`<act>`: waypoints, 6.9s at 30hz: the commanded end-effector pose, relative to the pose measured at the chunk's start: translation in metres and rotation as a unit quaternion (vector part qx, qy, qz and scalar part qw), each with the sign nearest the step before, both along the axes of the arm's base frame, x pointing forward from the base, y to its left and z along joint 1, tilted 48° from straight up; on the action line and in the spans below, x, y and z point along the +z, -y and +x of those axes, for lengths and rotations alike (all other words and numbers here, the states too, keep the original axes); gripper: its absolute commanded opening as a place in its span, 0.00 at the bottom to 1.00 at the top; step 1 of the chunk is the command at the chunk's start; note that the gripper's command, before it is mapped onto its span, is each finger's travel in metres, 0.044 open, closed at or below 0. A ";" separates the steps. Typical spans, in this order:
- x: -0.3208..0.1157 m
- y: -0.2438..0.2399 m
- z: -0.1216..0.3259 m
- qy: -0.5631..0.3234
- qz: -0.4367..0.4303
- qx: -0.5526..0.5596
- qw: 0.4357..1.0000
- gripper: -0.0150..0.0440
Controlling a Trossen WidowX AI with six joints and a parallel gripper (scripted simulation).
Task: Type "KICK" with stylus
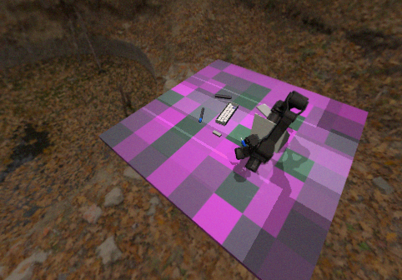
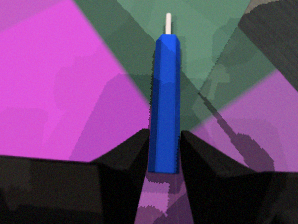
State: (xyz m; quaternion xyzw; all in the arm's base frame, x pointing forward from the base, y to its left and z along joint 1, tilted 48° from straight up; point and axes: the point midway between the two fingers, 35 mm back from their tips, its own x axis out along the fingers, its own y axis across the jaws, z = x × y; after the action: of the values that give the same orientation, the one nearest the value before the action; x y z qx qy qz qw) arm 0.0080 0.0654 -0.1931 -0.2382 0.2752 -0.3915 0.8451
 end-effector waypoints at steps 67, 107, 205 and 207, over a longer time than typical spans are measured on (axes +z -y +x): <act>0.003 -0.026 0.050 0.004 0.003 -0.003 1.000 0.25; 0.032 -0.055 0.051 0.004 0.003 -0.003 1.000 0.51; 0.015 0.002 0.094 -0.043 0.048 -0.056 0.996 0.51; 0.014 0.003 0.094 -0.043 0.048 -0.056 0.996 0.51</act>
State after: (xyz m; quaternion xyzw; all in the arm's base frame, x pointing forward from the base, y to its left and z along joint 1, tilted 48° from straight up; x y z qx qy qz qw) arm 0.1019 0.0659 -0.1778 -0.1943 0.3437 -0.4155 0.8195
